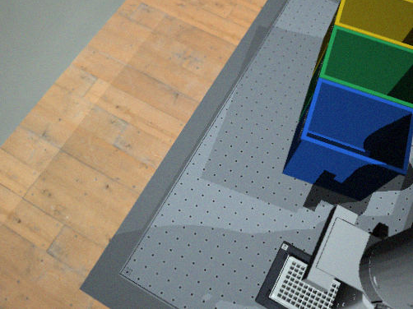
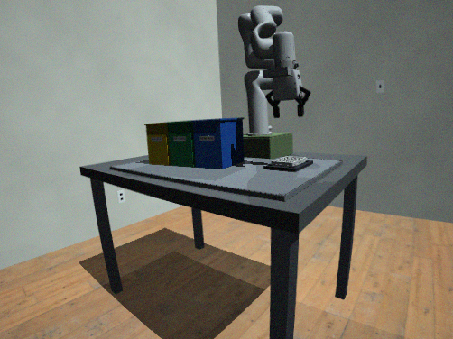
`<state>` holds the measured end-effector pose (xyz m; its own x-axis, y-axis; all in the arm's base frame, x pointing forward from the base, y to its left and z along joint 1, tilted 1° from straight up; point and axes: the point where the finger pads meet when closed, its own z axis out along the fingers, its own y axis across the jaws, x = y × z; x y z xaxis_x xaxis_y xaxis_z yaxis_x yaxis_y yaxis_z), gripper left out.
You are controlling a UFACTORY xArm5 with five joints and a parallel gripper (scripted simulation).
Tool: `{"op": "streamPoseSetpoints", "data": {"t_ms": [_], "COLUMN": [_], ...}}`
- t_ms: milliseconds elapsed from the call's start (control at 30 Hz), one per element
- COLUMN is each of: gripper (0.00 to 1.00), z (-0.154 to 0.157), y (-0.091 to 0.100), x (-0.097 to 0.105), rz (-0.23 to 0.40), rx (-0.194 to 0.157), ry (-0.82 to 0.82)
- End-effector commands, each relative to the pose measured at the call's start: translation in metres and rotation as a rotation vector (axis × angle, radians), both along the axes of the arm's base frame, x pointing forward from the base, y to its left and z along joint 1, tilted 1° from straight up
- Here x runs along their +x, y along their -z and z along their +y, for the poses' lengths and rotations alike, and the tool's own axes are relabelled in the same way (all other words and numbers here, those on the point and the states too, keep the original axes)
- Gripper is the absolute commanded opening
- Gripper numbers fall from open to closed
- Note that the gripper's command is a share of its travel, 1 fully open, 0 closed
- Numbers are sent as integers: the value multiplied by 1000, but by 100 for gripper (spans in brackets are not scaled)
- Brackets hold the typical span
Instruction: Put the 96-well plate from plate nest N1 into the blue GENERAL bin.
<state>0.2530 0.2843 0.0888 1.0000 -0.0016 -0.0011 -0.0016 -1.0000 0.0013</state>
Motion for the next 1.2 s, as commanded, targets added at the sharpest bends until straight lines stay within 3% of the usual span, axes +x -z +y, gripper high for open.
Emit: {"op": "streamPoseSetpoints", "data": {"t_ms": [0, 1167], "gripper": [100, 100], "z": [1, 0], "y": [6, 57], "x": [1, 2], "rz": [-2, -2], "rx": [3, 2], "ry": [0, 0]}}
